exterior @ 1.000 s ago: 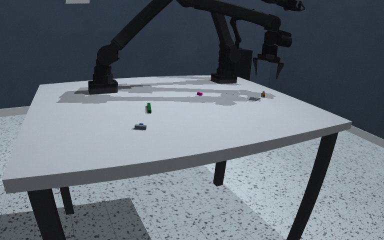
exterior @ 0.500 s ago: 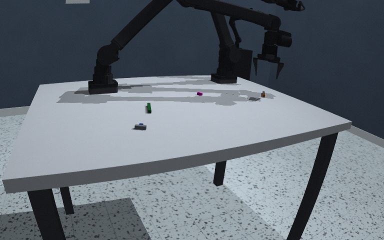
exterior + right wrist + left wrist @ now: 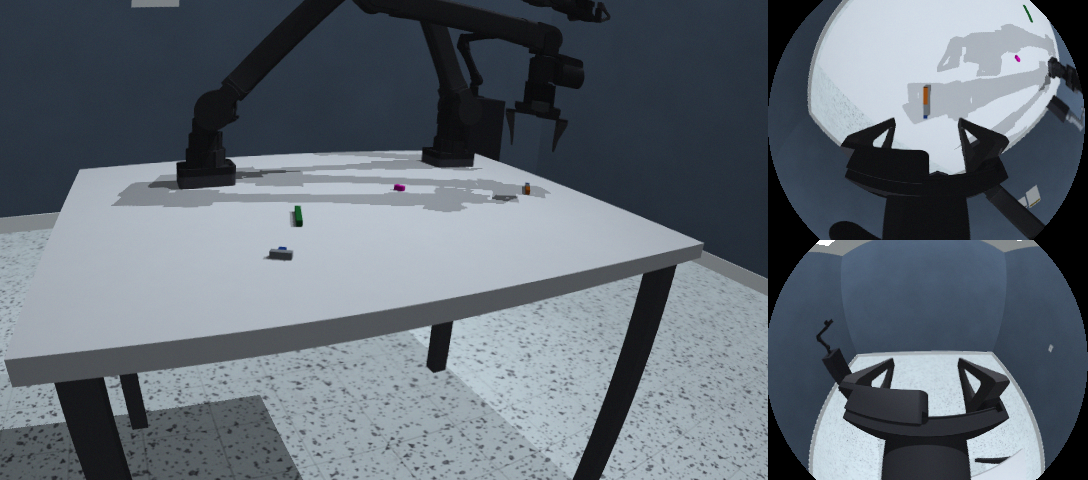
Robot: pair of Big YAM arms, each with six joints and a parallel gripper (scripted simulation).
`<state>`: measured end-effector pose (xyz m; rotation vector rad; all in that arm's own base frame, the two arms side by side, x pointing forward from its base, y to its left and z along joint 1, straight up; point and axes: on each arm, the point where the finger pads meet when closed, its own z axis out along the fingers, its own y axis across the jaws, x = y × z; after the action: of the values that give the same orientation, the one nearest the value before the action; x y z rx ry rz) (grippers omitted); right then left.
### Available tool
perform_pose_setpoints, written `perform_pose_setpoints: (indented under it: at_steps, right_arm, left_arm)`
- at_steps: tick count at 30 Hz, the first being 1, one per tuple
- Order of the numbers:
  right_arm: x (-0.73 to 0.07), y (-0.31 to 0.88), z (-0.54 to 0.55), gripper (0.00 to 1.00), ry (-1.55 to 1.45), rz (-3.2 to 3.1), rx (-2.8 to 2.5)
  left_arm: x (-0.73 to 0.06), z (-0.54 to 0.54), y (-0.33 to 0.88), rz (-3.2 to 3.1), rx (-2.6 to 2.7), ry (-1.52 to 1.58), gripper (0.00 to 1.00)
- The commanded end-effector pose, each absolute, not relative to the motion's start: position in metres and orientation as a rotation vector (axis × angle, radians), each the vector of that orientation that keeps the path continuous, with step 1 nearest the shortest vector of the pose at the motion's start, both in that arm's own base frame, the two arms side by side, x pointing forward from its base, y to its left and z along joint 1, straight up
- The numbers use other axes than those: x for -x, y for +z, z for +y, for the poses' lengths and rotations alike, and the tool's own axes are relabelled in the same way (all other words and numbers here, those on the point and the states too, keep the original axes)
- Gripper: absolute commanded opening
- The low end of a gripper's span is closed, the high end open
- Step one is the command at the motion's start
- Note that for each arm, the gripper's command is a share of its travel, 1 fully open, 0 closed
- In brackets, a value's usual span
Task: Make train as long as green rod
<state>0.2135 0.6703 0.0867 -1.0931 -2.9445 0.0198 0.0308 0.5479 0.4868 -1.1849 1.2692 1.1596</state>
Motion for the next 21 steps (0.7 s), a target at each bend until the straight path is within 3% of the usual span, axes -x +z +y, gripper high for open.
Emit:
perform_pose_setpoints:
  at_steps: [1,21]
  right_arm:
    - [-0.209,0.153,0.687,1.0,-0.134,-2.942,1.082]
    - [-0.208,0.173,0.684,1.0,-0.052,-2.948,1.084]
  left_arm:
    - [-0.026,0.544,0.501,1.231,1.175,1.175,1.0]
    - [-0.026,0.544,0.501,1.231,1.175,1.175,1.0]
